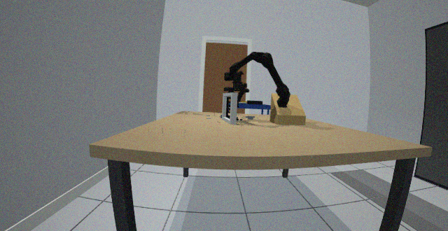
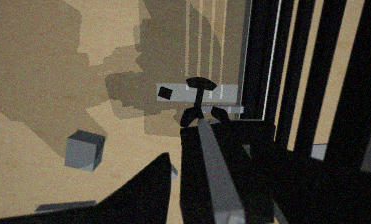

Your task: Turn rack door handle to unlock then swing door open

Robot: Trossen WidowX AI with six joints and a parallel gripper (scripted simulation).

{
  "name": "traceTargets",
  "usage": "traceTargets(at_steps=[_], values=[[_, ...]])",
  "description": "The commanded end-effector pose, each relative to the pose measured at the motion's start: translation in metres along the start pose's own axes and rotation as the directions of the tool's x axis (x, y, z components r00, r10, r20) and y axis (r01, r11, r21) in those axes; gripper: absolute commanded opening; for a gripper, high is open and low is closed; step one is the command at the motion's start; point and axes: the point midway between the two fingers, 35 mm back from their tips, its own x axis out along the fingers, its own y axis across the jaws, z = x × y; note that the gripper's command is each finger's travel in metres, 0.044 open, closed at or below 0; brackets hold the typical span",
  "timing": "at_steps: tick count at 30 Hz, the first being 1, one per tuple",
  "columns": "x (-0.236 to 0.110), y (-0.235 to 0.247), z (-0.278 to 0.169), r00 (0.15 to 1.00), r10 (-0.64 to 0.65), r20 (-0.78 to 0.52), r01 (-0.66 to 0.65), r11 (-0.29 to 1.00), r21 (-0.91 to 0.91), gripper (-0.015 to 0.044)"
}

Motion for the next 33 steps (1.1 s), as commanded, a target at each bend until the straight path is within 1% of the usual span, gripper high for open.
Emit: traceTargets(at_steps=[1,33], values=[[-0.0004,-0.0008,-0.0001,1.000,-0.004,-0.001,0.004,1.000,-0.007,0.0221],[-0.0004,-0.0008,-0.0001,1.000,-0.004,-0.001,0.004,1.000,-0.007,0.0009]])
